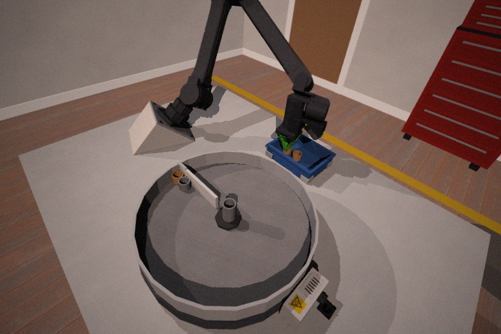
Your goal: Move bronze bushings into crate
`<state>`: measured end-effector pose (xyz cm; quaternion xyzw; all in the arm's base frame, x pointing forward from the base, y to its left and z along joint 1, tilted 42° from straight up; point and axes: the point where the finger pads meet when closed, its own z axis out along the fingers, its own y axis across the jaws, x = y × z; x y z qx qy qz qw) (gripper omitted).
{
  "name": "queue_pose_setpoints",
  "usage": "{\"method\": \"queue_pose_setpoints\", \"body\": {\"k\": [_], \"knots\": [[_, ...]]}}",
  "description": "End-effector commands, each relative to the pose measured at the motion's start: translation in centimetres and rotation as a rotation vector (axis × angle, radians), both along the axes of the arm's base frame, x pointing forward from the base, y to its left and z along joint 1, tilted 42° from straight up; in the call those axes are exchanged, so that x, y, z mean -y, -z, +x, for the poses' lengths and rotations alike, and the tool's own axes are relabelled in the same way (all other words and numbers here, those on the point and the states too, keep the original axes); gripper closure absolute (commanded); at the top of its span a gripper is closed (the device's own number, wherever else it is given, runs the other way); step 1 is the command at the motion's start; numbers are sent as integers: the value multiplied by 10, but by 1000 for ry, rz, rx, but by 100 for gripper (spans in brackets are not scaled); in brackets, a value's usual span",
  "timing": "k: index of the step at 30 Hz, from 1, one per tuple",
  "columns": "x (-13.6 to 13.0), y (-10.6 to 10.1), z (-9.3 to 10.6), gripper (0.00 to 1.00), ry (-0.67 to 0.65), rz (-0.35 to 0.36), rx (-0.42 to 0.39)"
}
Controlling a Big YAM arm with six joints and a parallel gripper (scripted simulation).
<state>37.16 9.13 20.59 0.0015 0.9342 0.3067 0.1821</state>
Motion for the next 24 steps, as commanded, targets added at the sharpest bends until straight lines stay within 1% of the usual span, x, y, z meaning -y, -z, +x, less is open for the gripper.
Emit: {"method": "queue_pose_setpoints", "body": {"k": [1, 4, 9, 14, 21, 24], "knots": [[-1, -17, 5, 86, 4, 1, 22], [7, -28, 8, 86, 9, -5, 54], [10, -32, 6, 86, 8, -3, 55], [19, -44, 0, 86, 8, -5, 56], [37, -68, -12, 86, 8, -8, 57], [40, -70, -13, 86, 8, -8, 52]]}}
